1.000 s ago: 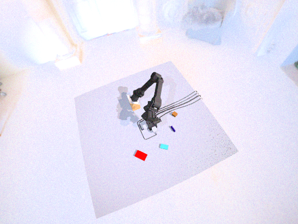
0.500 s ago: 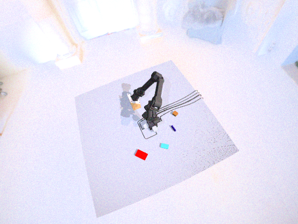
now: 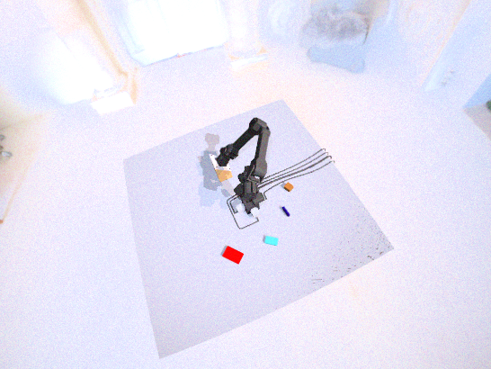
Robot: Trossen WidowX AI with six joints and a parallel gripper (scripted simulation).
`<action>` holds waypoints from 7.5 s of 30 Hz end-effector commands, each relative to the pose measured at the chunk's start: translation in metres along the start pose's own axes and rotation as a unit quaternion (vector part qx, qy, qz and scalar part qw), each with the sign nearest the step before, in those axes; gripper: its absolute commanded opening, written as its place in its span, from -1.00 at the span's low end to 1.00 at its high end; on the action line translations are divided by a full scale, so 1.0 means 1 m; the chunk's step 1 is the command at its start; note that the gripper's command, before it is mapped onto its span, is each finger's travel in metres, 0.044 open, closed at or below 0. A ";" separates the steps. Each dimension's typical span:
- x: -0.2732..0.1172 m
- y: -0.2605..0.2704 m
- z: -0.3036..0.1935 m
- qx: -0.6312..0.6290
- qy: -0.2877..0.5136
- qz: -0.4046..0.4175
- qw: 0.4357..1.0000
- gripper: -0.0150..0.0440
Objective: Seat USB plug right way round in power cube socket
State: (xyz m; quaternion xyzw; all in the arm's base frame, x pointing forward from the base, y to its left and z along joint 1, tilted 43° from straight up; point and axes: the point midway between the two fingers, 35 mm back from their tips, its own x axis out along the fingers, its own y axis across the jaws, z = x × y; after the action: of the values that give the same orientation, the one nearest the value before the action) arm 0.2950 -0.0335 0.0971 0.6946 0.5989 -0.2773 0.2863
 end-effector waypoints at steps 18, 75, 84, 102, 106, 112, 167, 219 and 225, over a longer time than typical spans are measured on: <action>0.003 0.000 -0.001 0.009 0.003 0.001 1.000 -0.49; 0.010 -0.001 -0.004 0.024 0.008 0.002 1.000 -0.49; 0.011 -0.001 -0.004 0.024 0.008 0.002 1.000 -0.49; 0.013 -0.001 -0.004 0.024 0.008 0.002 1.000 -0.49; 0.013 -0.001 -0.004 0.024 0.008 0.002 1.000 -0.49; 0.014 -0.001 -0.004 0.024 0.008 0.002 1.000 -0.49; 0.021 -0.001 -0.004 0.024 0.008 0.002 1.000 -0.49; 0.027 -0.001 -0.004 0.024 0.008 0.002 1.000 -0.49; 0.027 -0.001 -0.004 0.024 0.008 0.002 1.000 -0.49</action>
State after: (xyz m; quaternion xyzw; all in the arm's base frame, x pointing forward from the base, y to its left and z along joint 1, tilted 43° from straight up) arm 0.2970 -0.0138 0.0805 0.7042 0.5929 -0.2856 0.2666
